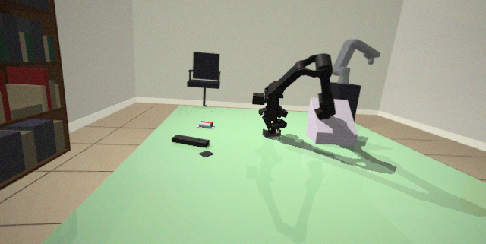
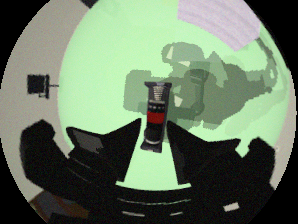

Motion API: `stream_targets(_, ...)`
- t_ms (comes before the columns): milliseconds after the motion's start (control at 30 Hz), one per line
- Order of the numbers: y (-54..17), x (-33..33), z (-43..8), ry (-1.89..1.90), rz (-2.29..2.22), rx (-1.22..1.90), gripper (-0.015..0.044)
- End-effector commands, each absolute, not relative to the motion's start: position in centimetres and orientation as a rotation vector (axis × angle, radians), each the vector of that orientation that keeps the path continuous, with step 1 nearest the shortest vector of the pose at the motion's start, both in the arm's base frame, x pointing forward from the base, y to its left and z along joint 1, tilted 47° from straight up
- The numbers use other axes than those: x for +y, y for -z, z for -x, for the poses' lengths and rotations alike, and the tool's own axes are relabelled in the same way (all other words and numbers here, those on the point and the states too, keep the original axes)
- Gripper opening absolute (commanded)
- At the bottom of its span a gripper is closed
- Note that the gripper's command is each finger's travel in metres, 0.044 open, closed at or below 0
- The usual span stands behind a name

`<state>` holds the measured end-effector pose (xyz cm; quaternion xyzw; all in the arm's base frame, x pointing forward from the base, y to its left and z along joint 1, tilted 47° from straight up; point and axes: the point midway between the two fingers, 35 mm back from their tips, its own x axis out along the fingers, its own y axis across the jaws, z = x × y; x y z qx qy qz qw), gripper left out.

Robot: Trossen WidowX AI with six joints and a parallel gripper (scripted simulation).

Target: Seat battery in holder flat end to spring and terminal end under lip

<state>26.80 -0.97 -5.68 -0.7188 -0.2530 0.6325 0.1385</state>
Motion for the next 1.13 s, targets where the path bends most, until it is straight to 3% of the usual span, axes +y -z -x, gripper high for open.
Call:
stream_targets(0, 5.5, -1.2, -26.9, -1.830, 2.088, -0.732, 0.0182)
stream_targets(333, 0.6, -6.2, -25.4, -1.833, 2.090, -0.729, 0.0440)
stream_targets(1100, 0.5, -6.4, -25.3, -1.833, 2.090, -0.729, 0.0440)
